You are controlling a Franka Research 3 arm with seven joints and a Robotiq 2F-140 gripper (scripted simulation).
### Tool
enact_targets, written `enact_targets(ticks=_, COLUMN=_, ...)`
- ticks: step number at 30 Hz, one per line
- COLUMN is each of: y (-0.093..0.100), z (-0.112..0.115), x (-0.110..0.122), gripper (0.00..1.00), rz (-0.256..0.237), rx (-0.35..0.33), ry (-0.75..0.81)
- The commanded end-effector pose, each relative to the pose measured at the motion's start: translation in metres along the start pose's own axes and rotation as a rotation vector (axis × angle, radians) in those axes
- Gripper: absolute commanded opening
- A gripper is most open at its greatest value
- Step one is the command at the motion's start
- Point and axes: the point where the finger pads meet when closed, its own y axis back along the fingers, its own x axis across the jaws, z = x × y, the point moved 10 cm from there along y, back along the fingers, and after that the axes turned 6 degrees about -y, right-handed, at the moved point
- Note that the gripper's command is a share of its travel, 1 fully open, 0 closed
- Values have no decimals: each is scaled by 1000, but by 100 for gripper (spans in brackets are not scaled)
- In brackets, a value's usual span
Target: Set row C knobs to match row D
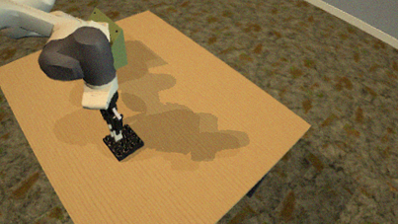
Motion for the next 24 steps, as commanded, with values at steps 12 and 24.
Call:
enact_targets(ticks=12, y=-3, z=1, x=1, gripper=12, rz=-1, rx=-1, ry=-1)
enact_targets(ticks=24, y=-12, z=1, x=1, gripper=12, rz=-1, rx=-1, ry=-1)
